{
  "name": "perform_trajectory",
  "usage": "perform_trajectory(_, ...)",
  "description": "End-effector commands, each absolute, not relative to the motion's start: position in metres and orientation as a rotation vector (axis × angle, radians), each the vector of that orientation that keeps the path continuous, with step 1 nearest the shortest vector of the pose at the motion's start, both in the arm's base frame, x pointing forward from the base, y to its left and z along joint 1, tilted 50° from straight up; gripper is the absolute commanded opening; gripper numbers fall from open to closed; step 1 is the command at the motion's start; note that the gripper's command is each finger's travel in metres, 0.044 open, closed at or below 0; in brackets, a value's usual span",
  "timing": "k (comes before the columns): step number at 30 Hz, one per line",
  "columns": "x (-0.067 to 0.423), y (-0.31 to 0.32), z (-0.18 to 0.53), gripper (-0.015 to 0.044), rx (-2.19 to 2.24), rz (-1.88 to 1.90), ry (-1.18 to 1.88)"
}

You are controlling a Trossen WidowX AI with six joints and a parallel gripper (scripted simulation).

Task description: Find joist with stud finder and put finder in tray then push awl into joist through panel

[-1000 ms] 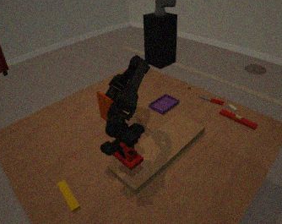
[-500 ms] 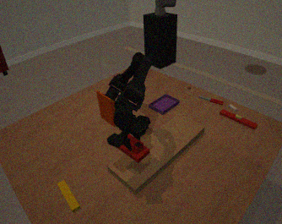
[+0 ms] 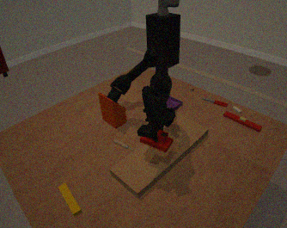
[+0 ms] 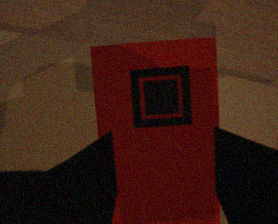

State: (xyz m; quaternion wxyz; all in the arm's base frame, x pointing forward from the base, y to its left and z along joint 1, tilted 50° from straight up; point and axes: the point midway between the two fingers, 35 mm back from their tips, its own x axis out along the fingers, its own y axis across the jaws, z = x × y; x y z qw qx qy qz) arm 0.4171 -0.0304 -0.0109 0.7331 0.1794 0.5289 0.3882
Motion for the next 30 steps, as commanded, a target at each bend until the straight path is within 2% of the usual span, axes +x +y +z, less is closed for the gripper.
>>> perform_trajectory(1, 0.418, -0.019, 0.011, 0.0000, 0.349, 0.879, 1.124)
perform_trajectory(15, 0.402, 0.045, 0.078, 0.0000, 0.191, 1.009, 1.025)
perform_trajectory(30, 0.362, 0.107, 0.139, 0.0000, 0.037, 1.154, 0.899)
